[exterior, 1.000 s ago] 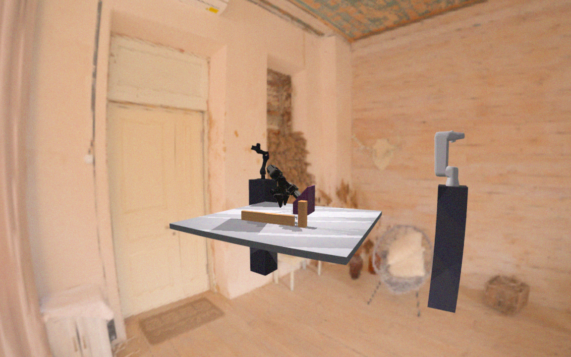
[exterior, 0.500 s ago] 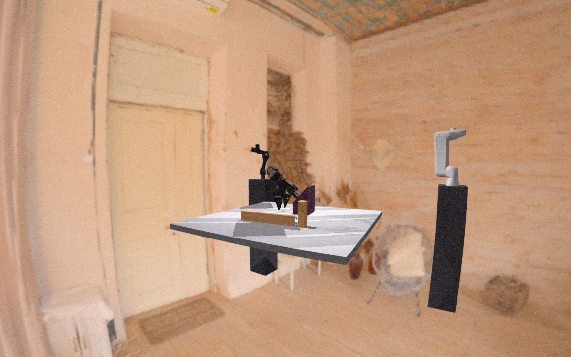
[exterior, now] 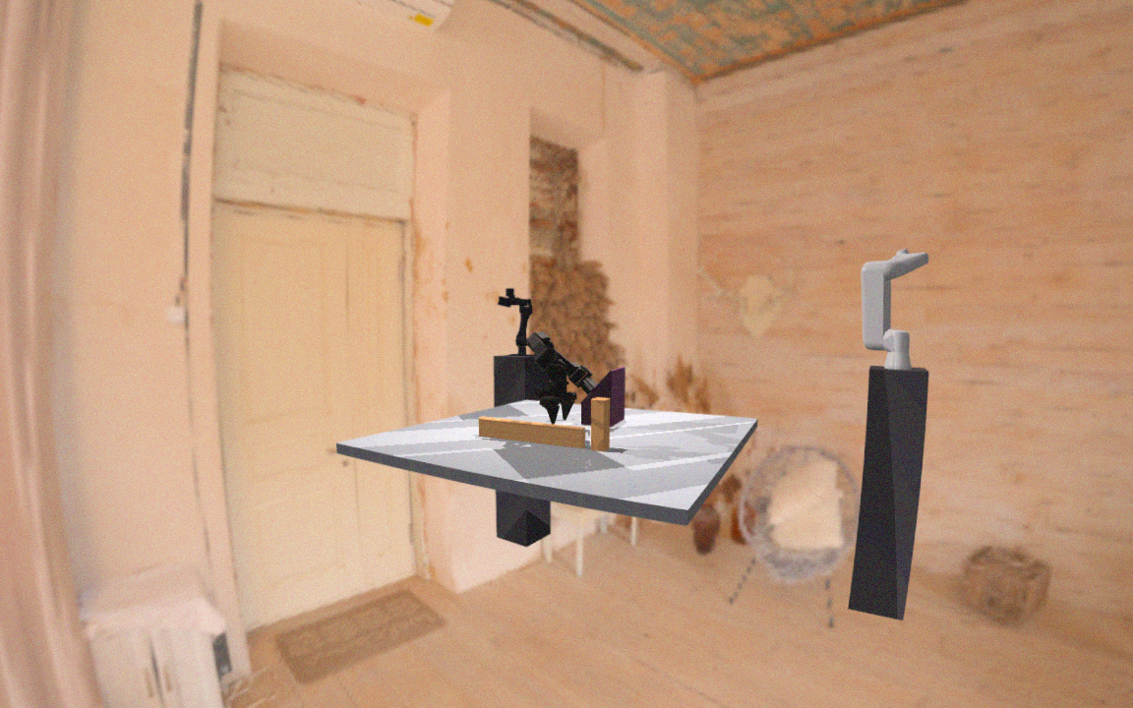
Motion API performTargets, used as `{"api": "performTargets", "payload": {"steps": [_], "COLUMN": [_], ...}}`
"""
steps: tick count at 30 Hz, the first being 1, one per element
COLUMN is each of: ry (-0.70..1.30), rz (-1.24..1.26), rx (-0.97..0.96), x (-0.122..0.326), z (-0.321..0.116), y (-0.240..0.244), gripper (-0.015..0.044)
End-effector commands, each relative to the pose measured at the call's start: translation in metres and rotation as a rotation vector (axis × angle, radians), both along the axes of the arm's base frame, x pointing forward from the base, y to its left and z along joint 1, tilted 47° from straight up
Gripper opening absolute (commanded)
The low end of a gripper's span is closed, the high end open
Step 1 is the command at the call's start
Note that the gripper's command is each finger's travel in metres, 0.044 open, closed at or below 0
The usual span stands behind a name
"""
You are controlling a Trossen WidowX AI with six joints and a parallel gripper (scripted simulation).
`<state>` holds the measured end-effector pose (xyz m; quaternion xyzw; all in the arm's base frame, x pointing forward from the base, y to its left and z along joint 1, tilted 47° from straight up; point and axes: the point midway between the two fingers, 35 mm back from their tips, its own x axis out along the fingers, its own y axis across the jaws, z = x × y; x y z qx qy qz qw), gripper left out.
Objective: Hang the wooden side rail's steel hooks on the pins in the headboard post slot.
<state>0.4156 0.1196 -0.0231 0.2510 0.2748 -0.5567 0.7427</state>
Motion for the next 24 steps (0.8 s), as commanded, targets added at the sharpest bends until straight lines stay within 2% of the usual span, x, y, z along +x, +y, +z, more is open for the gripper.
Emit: {"api": "performTargets", "payload": {"steps": [1, 24], "ry": [0.007, 0.006], "rz": [0.005, 0.005], "rx": [-0.007, -0.008], "x": [0.001, 0.009], "z": [-0.006, -0.031], "y": [-0.006, -0.031], "gripper": [0.044, 0.044]}}
